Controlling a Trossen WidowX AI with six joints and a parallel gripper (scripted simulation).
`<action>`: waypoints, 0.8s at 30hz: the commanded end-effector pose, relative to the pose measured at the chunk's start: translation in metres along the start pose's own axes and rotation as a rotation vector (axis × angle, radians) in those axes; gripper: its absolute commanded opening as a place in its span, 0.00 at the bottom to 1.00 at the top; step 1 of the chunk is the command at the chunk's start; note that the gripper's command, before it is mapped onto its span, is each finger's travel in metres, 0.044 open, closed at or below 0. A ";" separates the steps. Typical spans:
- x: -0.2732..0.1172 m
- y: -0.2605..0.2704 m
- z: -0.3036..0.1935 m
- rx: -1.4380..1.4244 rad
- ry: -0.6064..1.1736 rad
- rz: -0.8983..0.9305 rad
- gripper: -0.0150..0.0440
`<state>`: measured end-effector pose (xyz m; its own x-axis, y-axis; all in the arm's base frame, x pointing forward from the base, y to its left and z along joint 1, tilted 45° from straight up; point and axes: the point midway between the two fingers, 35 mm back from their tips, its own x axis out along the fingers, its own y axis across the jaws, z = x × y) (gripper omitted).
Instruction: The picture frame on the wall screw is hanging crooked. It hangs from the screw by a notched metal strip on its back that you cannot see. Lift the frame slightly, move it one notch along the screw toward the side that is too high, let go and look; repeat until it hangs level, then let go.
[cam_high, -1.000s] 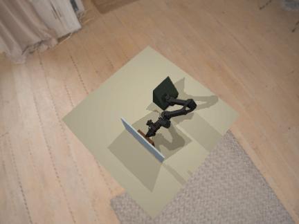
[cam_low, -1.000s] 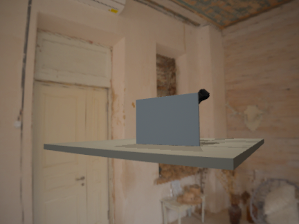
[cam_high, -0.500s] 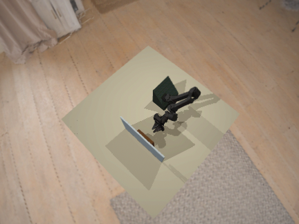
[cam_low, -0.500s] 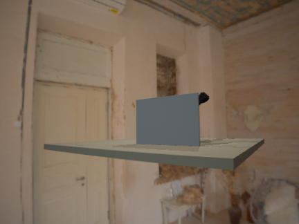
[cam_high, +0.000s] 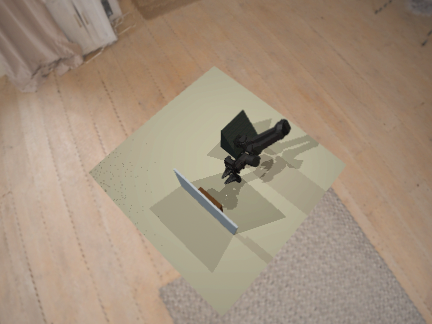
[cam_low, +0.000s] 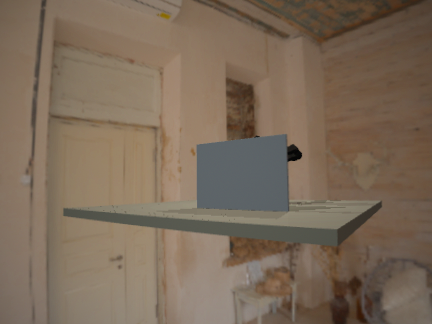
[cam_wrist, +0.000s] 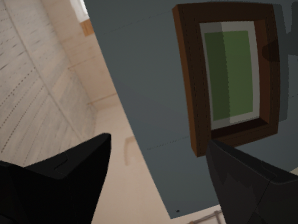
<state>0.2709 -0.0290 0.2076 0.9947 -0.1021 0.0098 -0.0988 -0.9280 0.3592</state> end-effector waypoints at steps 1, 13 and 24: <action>-0.012 0.009 -0.001 0.039 -0.005 -0.009 0.69; -0.011 0.009 -0.001 0.039 -0.005 -0.009 0.69; -0.011 0.009 -0.001 0.039 -0.005 -0.009 0.69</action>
<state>0.2586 -0.0366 0.2120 0.9948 -0.1014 0.0044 -0.0972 -0.9395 0.3284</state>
